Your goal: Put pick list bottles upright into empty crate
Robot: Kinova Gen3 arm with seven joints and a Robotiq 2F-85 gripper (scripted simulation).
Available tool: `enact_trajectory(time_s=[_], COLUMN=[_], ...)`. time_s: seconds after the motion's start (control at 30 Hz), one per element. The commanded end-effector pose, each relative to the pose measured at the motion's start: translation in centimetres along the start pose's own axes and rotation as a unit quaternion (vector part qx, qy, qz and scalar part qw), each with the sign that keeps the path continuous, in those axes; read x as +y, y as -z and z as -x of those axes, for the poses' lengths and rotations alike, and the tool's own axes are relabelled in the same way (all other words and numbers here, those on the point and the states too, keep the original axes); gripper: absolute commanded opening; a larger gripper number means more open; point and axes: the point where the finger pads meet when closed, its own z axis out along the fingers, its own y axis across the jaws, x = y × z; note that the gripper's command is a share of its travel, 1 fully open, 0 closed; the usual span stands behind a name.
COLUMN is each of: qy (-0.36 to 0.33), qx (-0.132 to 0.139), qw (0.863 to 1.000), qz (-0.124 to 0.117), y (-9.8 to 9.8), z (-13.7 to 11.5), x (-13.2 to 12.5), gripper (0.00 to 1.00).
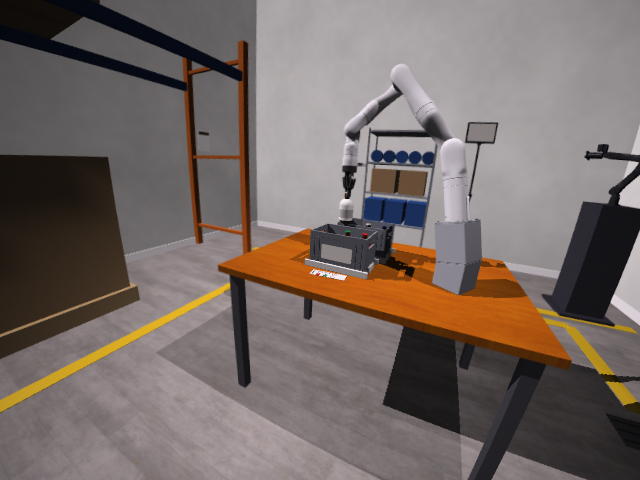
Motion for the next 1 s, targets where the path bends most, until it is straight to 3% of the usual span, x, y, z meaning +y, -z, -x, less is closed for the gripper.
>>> enact_trajectory(time_s=[0.0,0.97], qy=[0.0,0.0], qx=[-0.001,-0.001], qw=[1.0,1.0], qz=[-0.001,-0.001], y=[0.1,0.1], z=[0.5,4.9], x=[0.2,3.4], gripper=[0.1,0.1])
